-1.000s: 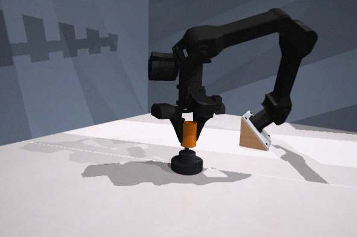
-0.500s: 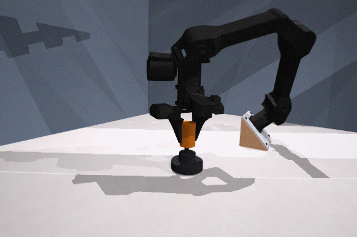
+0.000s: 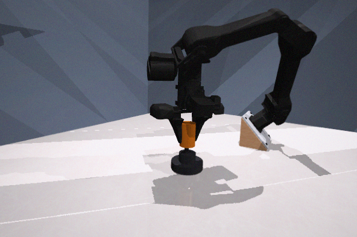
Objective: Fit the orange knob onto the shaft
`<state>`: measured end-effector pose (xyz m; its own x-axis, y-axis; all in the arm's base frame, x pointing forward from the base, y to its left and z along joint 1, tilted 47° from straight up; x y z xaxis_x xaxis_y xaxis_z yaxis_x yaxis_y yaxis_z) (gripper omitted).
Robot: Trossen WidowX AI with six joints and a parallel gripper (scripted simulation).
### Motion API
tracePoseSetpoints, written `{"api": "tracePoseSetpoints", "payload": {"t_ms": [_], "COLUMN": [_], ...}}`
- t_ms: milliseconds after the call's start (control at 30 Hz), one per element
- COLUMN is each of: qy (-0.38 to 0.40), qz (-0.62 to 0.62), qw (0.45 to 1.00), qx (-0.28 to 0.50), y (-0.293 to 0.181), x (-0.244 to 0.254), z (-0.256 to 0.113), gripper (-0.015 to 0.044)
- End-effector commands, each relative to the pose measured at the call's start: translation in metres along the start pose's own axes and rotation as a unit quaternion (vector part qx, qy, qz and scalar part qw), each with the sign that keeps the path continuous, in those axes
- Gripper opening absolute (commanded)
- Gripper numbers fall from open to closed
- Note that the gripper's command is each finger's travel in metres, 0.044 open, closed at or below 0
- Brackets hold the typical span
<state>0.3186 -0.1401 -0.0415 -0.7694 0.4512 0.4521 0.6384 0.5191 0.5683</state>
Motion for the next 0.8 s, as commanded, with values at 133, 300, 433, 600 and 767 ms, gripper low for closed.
{"api": "tracePoseSetpoints", "payload": {"t_ms": [133,300,433,600,767], "qy": [-0.001,-0.001,-0.001,-0.001,-0.001], "qz": [-0.003,-0.003,-0.003,-0.004,-0.005], "qw": [1.0,1.0,1.0,1.0,1.0], "qx": [0.001,0.0,0.0,0.0,0.0], "y": [0.0005,0.0009,0.0009,0.0008,0.0009], "x": [0.0025,0.0023,0.0023,0.0025,0.0019], "z": [0.0018,0.0029,0.0037,0.0047,0.0066], "gripper": [0.0,0.0,0.0,0.0,0.0]}}
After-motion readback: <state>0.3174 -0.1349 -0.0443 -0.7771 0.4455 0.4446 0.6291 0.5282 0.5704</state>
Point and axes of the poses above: the point midway between the two fingers, 35 mm back from their tips, its own z axis out along the fingers, its own x axis across the jaws, y = z × x, the point moved 3 cm from there along -z, back along the fingers, and after that the axes turned 5 degrees about z, right-handed, at the moved point
